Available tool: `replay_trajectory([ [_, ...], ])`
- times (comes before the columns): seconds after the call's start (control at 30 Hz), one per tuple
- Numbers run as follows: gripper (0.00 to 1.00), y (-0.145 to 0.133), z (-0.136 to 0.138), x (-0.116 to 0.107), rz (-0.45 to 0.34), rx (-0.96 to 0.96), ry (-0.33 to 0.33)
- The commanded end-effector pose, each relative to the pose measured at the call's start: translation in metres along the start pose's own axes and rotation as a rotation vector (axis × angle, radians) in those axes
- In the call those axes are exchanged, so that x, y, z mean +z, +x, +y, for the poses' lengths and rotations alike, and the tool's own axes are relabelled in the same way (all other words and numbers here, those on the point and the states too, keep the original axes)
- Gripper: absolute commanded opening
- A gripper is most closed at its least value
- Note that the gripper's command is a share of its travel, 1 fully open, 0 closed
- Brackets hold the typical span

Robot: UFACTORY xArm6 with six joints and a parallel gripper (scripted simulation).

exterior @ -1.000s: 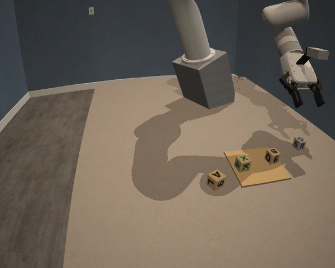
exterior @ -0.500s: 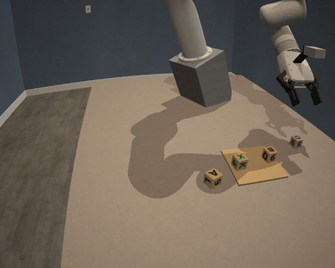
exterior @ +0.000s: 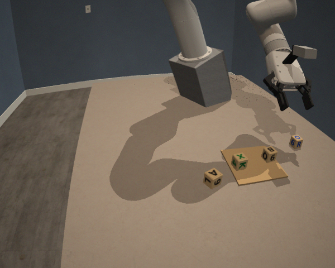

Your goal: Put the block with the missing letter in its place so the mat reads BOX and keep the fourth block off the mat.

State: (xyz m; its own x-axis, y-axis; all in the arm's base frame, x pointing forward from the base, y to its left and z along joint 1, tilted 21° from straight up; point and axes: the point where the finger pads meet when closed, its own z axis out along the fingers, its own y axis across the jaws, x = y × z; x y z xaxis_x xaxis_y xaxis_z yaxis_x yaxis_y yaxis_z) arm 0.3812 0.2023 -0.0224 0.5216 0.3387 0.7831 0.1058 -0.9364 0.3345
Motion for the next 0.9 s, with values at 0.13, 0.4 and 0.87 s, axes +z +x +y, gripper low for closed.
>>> replay_trajectory([
  [0.13,1.00,0.014,0.070,0.010,0.003,-0.004,0.016],
  [0.4,1.00,0.014,0.072,0.010,0.003,-0.004,0.015],
  [0.87,1.00,0.014,0.072,0.010,0.003,-0.004,0.015],
])
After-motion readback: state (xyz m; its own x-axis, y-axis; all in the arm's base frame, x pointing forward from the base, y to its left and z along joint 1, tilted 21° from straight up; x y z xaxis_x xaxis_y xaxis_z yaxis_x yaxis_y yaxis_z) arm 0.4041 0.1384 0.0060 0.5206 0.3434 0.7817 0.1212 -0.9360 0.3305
